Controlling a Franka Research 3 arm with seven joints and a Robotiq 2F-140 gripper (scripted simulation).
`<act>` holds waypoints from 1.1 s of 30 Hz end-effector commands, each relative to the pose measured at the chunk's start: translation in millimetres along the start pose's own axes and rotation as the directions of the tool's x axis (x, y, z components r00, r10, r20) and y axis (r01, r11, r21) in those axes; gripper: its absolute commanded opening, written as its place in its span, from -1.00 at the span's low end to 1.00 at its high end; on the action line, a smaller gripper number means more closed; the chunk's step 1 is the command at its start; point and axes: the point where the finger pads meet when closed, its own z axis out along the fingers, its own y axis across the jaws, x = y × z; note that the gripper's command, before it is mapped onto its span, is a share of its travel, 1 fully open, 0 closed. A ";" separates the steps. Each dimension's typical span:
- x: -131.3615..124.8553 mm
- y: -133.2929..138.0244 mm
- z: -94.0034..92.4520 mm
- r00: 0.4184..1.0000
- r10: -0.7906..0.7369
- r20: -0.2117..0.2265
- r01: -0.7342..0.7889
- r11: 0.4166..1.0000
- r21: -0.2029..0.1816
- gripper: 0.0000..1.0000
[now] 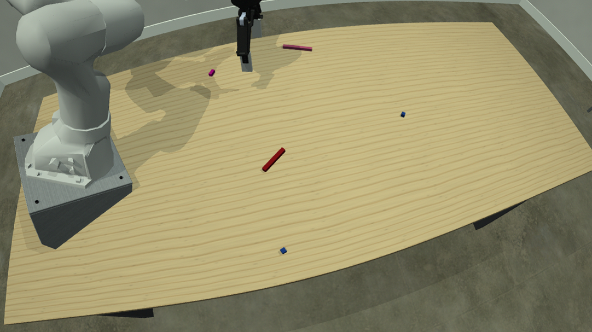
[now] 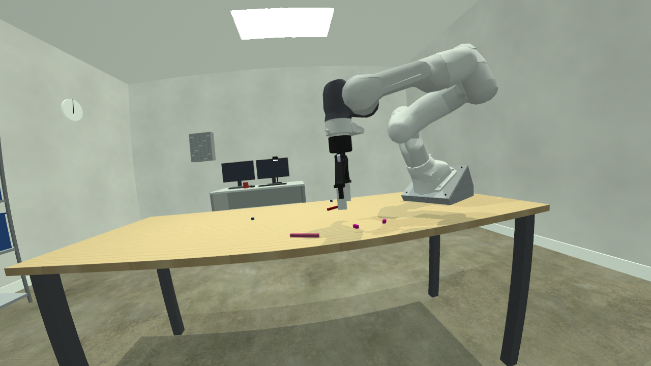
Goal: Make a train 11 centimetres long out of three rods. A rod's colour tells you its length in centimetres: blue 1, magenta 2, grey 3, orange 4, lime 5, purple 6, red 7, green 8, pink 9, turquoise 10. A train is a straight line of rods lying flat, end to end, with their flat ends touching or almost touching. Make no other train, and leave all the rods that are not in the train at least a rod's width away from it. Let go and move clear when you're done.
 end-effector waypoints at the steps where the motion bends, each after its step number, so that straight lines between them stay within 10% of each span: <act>1: 9.1 1.5 1.2 0.986 0.167 -0.002 -0.167 0.986 0.003 1.00; 33: 36.4 1.7 1.6 0.901 0.434 0.002 -0.434 0.901 0.000 1.00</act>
